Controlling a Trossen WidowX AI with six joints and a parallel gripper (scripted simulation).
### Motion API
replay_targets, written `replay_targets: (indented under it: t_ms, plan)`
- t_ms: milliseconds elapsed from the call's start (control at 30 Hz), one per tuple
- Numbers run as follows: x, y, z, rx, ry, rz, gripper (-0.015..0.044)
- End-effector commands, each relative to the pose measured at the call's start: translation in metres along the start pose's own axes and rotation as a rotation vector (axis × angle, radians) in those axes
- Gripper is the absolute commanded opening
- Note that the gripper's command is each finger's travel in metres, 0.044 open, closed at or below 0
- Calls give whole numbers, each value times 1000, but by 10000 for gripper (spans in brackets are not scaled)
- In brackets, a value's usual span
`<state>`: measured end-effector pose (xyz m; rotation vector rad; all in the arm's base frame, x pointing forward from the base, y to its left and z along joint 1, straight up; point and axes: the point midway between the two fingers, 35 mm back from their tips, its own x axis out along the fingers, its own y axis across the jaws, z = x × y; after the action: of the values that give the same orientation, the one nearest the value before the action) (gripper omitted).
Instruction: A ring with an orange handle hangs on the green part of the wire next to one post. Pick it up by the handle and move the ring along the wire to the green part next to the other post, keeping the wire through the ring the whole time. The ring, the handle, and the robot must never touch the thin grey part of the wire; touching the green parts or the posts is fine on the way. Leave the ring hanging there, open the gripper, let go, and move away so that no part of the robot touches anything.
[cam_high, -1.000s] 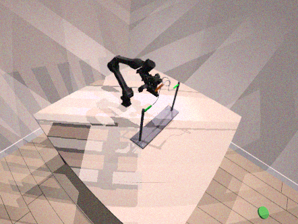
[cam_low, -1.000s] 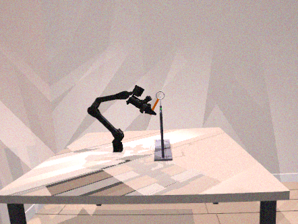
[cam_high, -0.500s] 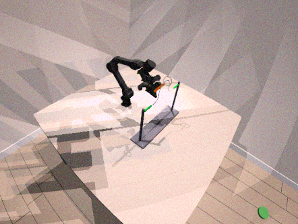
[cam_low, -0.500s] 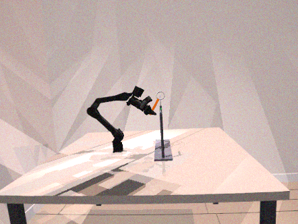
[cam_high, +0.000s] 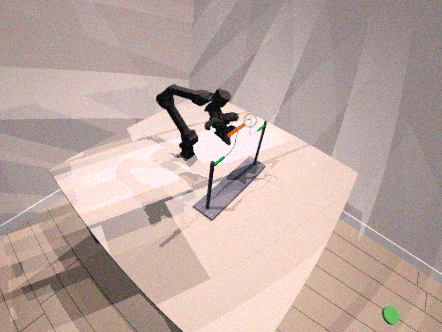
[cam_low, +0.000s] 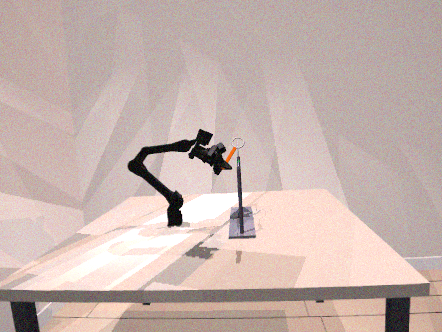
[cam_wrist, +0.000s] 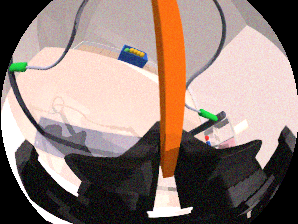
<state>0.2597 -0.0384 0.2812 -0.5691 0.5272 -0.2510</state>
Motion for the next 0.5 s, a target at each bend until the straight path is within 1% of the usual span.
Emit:
replay_targets:
  t_ms: [0, 467]
  plan:
    - [-2, -4, 1, -48, -14, -38, -150]
    - [-1, -17, 3, -251, -41, -175, -150]
